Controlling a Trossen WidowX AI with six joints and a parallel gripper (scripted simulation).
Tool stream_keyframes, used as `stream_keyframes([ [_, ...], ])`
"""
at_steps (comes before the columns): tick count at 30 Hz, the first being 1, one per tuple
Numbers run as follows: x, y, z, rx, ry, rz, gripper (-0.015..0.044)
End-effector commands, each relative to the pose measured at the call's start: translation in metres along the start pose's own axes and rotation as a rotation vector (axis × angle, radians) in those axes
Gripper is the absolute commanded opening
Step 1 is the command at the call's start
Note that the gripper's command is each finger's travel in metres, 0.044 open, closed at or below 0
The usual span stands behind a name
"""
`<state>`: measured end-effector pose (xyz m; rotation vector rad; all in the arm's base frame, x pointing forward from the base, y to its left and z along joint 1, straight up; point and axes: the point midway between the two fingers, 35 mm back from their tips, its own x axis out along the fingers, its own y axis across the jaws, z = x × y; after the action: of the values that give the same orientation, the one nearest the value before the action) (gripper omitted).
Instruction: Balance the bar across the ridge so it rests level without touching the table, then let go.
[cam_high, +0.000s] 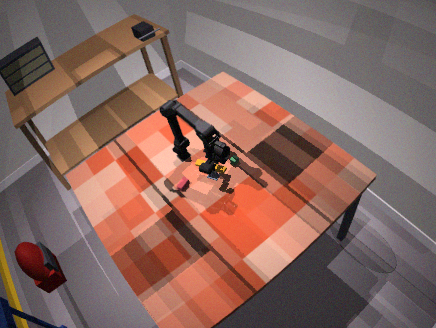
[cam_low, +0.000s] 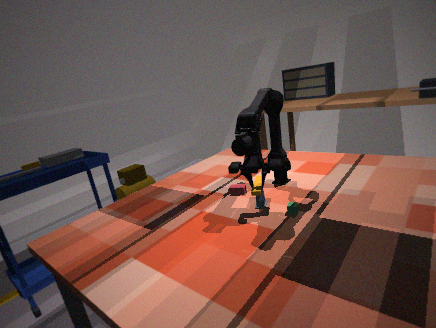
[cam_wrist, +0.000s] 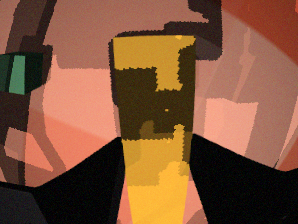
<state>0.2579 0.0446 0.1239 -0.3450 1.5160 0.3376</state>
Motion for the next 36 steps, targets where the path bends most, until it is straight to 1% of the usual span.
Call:
stream_keyframes([
  [1, 0.0, 0.0003, 0.0001, 0.004, 0.0, 0.003, 0.0],
  [36, 0.0031, 0.0003, 0.0, 0.004, 0.0, 0.003, 0.0],
])
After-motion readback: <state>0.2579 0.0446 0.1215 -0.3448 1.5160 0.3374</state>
